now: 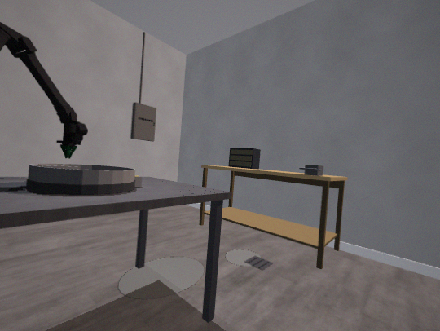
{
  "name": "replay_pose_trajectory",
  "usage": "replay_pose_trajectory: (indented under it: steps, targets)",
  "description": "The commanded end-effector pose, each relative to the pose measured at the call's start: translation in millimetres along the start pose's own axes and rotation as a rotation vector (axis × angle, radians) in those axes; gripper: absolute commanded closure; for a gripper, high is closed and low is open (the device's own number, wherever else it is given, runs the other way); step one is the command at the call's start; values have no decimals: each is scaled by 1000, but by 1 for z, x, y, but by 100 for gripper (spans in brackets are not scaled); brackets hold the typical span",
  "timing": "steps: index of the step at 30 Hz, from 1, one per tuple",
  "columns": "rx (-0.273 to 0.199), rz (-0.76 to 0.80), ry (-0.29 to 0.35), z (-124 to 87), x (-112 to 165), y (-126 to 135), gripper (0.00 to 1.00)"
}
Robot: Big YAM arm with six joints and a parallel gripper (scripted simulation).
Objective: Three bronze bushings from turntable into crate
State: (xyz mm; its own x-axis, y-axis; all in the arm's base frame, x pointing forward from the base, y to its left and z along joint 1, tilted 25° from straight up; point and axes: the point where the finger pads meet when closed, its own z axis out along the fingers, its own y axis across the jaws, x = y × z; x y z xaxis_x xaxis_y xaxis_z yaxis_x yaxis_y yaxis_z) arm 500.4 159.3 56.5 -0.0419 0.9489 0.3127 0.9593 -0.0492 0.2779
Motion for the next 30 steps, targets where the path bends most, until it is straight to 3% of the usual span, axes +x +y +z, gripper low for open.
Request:
replay_pose_trajectory:
  steps: [1, 30]
  targets:
    - [-27, -1, 6, -15, -3, 6, 87]
    - [-29, -1, 6, -20, -2, 7, 87]
